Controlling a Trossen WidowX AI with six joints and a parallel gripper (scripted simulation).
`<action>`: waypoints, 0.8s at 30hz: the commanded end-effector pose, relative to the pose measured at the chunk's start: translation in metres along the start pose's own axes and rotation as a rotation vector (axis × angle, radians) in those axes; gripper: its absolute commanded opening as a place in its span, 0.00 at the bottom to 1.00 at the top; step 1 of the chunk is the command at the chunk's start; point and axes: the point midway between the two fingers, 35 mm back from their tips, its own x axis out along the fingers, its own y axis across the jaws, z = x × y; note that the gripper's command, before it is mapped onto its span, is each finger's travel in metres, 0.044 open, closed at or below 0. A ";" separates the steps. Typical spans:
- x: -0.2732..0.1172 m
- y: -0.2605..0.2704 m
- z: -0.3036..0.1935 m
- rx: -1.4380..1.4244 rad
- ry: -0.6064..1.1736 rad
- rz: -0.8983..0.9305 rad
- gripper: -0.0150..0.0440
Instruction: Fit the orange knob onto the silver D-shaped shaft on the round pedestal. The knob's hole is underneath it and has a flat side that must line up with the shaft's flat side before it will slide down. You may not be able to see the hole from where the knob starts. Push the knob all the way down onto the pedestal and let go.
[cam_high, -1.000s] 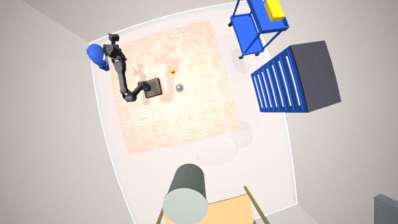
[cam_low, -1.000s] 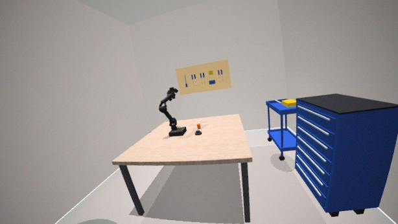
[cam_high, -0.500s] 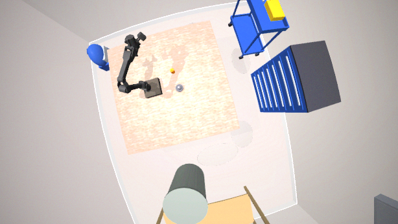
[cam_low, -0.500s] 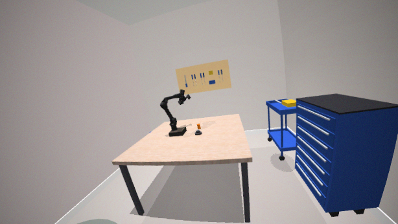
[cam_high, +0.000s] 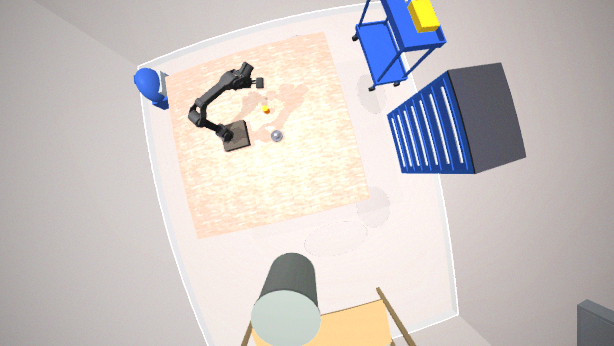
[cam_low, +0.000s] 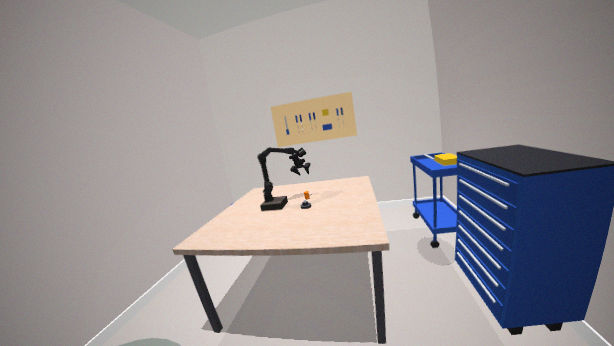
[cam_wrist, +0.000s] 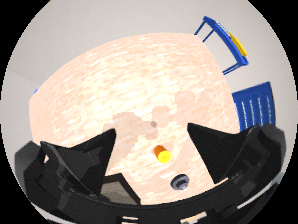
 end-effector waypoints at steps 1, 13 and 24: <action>0.017 -0.032 -0.061 0.174 0.233 0.015 1.00; 0.023 -0.049 -0.110 0.303 0.412 0.047 1.00; 0.060 -0.044 -0.124 0.303 0.412 0.048 1.00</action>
